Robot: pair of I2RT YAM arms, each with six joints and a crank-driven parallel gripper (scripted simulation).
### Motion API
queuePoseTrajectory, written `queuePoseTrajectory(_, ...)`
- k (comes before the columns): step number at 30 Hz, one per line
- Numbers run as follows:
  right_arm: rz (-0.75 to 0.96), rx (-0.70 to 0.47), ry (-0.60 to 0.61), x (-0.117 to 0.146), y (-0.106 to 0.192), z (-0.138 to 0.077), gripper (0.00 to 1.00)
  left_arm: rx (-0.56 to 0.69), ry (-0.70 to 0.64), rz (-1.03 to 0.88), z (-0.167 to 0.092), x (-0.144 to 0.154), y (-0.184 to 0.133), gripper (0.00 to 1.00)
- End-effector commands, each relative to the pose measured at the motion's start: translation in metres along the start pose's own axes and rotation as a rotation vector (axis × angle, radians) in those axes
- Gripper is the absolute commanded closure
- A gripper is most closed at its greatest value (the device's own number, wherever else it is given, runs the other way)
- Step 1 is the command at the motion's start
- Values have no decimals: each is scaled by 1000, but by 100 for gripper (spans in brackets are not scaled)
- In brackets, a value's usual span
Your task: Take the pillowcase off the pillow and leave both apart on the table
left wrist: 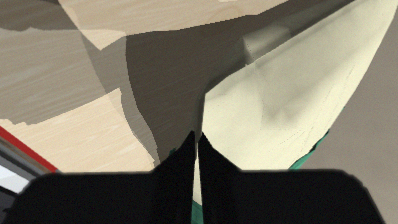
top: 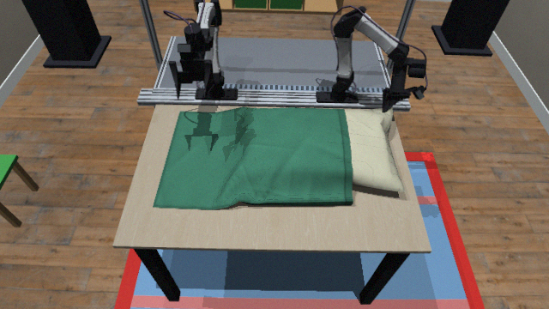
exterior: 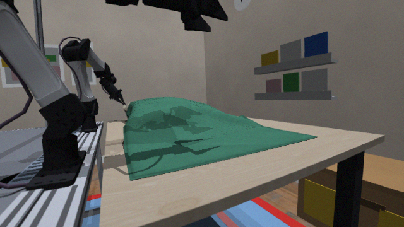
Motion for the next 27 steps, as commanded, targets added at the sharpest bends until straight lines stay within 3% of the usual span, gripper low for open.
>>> queuePoseTrajectory(1,2,-18,10,1,5,-3,0,39,-64,47,-7,-28,-14,99)
queuePoseTrajectory(27,2,-18,10,1,5,-3,0,33,-65,39,-7,-86,-21,99)
Point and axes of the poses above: on each arm, the point where the finger pads meet when closed, its own z axis out along the fingers, its own y axis across the jaws, x = y × z, the point moved 1 cm from there along -z, back along the fingers, and after that the axes turned 7 degrees about -z, right-handed, at the moved point
